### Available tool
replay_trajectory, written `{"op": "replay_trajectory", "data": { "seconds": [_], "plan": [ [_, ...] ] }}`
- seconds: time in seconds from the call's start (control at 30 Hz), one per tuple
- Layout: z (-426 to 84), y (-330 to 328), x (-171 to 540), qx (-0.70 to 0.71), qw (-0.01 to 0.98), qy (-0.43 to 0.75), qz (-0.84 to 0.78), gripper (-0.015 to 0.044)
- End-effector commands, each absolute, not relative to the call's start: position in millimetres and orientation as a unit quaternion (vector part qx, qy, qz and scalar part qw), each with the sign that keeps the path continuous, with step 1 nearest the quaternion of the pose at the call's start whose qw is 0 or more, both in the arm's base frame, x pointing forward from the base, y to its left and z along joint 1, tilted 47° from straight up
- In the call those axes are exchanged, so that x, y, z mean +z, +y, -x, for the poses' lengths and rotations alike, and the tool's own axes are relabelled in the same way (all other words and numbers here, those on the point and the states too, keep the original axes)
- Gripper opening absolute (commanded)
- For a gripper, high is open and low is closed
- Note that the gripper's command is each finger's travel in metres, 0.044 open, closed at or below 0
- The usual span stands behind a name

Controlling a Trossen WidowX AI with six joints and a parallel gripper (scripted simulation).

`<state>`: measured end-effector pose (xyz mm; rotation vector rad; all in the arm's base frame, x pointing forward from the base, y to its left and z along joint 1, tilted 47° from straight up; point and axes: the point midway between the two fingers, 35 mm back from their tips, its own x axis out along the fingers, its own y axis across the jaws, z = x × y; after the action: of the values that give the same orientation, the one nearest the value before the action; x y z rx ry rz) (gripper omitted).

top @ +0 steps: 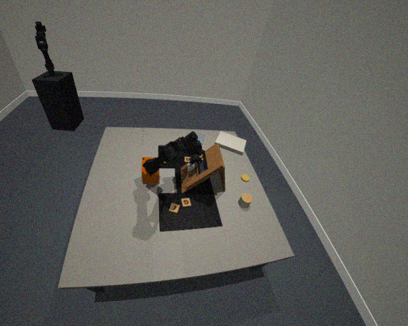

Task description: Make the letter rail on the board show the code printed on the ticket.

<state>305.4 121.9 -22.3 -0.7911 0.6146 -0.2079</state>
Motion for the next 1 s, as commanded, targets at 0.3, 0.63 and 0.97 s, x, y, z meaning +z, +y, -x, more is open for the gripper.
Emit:
{"op": "replay_trajectory", "data": {
  "seconds": [0.3,0.63,0.97],
  "plan": [
    [-304.7,116.3,-17.2,-0.097,0.871,0.295,0.381,0.0000],
    [-305.1,112.5,-13.1,-0.097,0.871,0.295,0.381,0.0000],
    [-305.5,108.6,-9.1,-0.097,0.871,0.295,0.381,0.0000]
  ]
}}
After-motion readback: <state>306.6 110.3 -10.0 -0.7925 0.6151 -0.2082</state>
